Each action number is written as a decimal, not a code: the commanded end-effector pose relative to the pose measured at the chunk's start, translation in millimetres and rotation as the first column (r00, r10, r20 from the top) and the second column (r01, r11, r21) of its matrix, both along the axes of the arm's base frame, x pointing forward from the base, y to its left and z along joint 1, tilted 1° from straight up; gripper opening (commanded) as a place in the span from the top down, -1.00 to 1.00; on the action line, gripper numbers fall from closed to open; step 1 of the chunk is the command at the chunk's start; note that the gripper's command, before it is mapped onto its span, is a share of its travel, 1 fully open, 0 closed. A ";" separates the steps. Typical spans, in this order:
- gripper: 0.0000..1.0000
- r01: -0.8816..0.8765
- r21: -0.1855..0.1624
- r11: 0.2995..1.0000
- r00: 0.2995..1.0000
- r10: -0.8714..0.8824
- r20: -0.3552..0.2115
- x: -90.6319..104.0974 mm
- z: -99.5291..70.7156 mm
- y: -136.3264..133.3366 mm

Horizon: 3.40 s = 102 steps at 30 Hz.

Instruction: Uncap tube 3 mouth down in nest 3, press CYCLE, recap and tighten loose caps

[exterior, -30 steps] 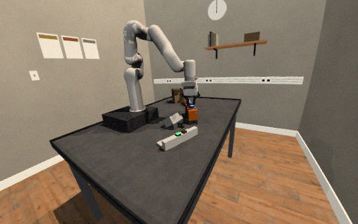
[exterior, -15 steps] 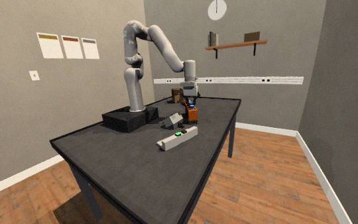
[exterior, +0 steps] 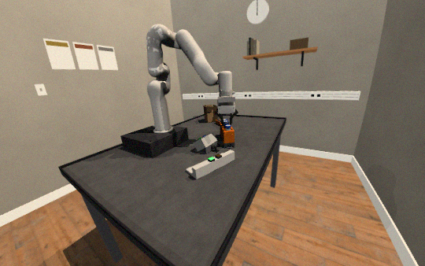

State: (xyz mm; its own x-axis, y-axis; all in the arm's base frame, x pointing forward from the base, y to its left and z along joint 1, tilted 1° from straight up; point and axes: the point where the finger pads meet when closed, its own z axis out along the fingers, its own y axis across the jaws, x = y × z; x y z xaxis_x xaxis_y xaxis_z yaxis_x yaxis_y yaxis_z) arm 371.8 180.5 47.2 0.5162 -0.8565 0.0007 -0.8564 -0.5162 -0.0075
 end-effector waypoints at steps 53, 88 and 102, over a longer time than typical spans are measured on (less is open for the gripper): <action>1.00 -0.354 -0.007 0.935 0.935 0.354 0.005 1.2 0.9 0.6; 0.08 0.651 0.005 0.759 0.759 -0.651 0.002 1.2 0.2 0.6; 0.08 0.367 0.002 0.930 0.930 -0.367 0.005 1.2 0.6 0.6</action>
